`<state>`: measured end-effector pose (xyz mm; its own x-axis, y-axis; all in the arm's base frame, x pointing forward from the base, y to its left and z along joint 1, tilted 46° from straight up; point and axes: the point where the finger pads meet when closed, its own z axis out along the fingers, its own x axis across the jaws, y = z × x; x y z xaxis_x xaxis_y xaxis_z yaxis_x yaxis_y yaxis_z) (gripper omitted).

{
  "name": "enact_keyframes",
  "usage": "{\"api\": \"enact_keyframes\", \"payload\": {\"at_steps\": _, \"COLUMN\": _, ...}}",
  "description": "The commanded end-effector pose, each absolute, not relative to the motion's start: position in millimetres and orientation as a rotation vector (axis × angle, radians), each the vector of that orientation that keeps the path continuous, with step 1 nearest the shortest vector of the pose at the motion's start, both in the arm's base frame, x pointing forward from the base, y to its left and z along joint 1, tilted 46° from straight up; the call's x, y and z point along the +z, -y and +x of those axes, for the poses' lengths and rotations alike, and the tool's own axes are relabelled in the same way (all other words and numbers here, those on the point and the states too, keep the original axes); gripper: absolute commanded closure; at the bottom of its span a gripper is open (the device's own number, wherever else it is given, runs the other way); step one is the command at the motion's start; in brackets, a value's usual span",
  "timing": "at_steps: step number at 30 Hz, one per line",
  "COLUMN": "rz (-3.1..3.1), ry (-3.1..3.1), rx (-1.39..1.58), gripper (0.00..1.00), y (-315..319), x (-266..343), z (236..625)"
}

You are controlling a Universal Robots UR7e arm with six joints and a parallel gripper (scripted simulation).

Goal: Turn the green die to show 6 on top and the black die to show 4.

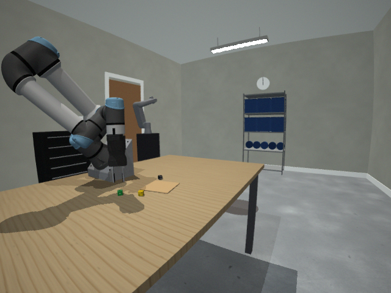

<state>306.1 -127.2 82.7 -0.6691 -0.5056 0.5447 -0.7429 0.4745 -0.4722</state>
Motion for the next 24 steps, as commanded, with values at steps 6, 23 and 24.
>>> {"api": "enact_keyframes", "payload": {"at_steps": 6, "rz": 1.055, "ry": 2.396, "rx": 1.008, "gripper": 0.3, "y": 135.8, "x": 74.2, "z": 306.1}}
{"api": "enact_keyframes", "payload": {"at_steps": 23, "rz": 1.055, "ry": 2.396, "rx": 1.008, "gripper": 0.3, "y": 147.5, "x": 62.5, "z": 305.9}}
{"api": "enact_keyframes", "payload": {"at_steps": 24, "rz": 1.055, "ry": 2.396, "rx": 1.008, "gripper": 0.3, "y": 147.9, "x": 62.1, "z": 305.9}}
